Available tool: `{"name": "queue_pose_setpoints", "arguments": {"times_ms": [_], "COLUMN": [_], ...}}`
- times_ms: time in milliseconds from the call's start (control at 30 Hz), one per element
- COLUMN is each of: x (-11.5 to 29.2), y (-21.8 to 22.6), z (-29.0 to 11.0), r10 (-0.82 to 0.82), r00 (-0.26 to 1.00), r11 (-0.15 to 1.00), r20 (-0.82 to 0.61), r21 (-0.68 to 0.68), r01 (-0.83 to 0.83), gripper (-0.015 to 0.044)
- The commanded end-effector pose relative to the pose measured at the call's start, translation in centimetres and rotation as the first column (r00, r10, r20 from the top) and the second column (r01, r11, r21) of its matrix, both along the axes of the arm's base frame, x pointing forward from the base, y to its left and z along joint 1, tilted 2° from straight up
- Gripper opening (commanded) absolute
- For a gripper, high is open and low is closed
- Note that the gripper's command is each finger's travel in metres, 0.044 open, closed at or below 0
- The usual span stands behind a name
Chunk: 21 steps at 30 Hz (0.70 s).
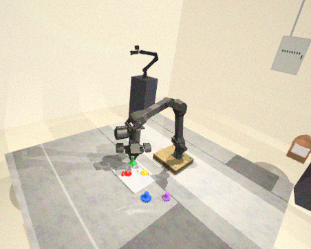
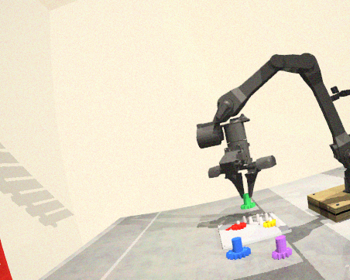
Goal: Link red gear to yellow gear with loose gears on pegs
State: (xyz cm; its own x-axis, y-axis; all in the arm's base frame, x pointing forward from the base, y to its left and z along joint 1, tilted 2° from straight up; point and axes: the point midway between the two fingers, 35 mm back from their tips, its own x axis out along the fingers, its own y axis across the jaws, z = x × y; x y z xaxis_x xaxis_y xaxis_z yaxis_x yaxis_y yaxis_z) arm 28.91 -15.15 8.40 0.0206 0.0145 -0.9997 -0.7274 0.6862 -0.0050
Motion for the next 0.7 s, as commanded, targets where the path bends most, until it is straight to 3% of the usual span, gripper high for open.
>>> {"name": "queue_pose_setpoints", "arguments": {"times_ms": [0, 333, 667], "x": [-0.1, -0.1, 0.0], "y": [0.1, 0.0, 0.1], "z": [-0.7, -2.1, -3.6], "r10": [0.075, 0.097, -0.127], "r00": [0.997, 0.995, 0.992], "r11": [0.997, 0.995, 0.992], "r20": [-0.006, -0.005, -0.009], "r21": [0.002, 0.002, 0.005], "r01": [-0.075, -0.097, 0.127], "gripper": [0.0000, 0.0000, 0.0000]}}
